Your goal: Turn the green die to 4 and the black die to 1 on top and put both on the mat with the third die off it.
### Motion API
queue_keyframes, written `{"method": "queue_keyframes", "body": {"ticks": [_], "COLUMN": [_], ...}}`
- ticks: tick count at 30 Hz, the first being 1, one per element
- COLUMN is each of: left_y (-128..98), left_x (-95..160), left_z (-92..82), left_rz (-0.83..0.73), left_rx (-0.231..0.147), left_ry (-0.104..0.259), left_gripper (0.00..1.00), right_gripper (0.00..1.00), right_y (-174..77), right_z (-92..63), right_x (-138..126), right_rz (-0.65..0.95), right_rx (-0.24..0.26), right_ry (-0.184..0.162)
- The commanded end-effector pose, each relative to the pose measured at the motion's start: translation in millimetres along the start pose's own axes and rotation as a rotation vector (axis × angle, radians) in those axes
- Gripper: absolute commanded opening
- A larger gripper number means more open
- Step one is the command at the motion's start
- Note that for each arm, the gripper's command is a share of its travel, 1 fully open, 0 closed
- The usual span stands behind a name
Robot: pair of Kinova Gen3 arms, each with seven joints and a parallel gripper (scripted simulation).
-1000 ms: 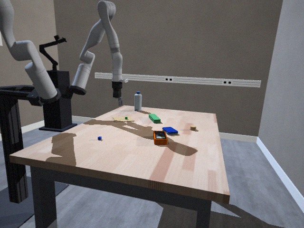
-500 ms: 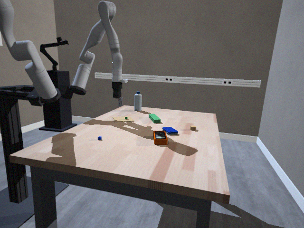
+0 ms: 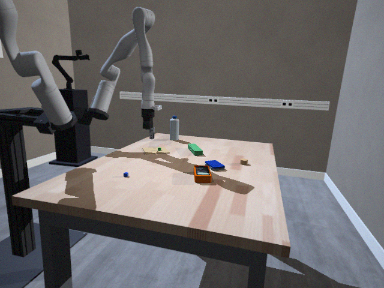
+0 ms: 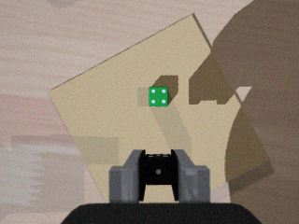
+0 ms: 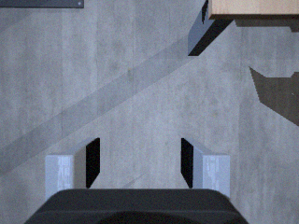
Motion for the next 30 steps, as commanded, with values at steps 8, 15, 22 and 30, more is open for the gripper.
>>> {"method": "queue_keyframes", "body": {"ticks": [8, 15, 22, 30], "left_y": [0, 0, 0, 0], "left_x": [0, 0, 0, 0], "left_z": [40.0, 57.9, 62.9, 62.9], "left_rz": [0.001, 0.001, 0.001, 0.001], "left_rx": [0.004, 0.004, 0.004, 0.004], "left_ry": [0.004, 0.004, 0.004, 0.004], "left_gripper": [0.34, 0.34, 0.34, 0.34], "right_gripper": [1.00, 1.00, 1.00, 1.00], "right_y": [0, 0, 0, 0], "right_z": [-0.6, -0.6, -0.6, -0.6], "right_x": [0, 0, 0, 0], "right_rz": [0.000, 0.000, 0.000, 0.000], "right_rx": [-0.002, -0.002, -0.002, -0.002], "right_ry": [0.000, 0.000, 0.000, 0.000]}}
Point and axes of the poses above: on each arm, the point where the finger pads meet when closed, its own z axis out along the fingers, its own x axis across the jaws, y = z × x, the point moved 10 cm from there along -z, back along the fingers, and after that the axes turned 12 degrees about -z, right-handed, at the moved point
